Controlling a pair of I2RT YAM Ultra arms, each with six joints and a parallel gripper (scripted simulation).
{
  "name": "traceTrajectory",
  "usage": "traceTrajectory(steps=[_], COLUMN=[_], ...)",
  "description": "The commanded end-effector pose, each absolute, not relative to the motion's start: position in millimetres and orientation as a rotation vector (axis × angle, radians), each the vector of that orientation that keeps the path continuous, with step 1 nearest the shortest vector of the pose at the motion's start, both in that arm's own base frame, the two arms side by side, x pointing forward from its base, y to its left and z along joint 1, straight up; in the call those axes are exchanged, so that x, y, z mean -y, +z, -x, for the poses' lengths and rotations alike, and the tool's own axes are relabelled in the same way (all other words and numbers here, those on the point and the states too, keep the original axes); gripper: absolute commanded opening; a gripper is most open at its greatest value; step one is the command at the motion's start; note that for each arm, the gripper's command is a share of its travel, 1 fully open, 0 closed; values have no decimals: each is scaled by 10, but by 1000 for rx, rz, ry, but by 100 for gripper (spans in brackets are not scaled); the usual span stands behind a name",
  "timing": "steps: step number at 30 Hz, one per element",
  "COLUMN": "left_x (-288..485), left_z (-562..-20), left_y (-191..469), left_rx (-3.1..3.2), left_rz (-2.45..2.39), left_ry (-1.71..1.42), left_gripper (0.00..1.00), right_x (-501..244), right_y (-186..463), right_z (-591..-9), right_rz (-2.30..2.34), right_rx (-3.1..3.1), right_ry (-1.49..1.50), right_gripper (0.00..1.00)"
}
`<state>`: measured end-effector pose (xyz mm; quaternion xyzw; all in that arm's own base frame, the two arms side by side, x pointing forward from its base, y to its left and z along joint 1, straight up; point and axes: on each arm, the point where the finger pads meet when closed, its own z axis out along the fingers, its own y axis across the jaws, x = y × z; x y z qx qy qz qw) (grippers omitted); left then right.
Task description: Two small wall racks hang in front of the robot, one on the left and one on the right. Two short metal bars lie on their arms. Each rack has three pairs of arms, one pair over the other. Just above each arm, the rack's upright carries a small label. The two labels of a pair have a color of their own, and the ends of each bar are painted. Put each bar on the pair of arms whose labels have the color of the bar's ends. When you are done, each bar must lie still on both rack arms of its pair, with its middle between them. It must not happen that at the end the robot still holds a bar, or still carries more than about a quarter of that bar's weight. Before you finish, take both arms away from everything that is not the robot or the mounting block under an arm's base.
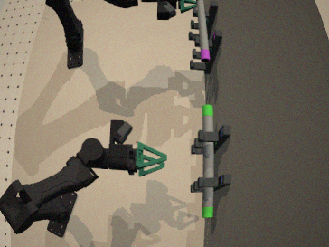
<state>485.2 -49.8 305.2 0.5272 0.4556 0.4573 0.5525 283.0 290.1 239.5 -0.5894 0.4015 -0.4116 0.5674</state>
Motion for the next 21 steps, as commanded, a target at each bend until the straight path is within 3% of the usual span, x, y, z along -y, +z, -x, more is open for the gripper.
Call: traceTrajectory(steps=[1, 21], left_x=[480, 441], left_z=[-4836, -4635], left_y=[2916, 2878], left_rx=[-1108, -1107], left_rz=[-1263, -1259], left_ry=[1059, 1062], left_gripper=[100, 100], right_x=[-2851, -2851], right_y=[2480, 2480], right_z=[-2836, -2836], right_rz=[1351, 1351], right_rx=[-951, -951], right_ry=[-954, -954], right_gripper=[100, 100])
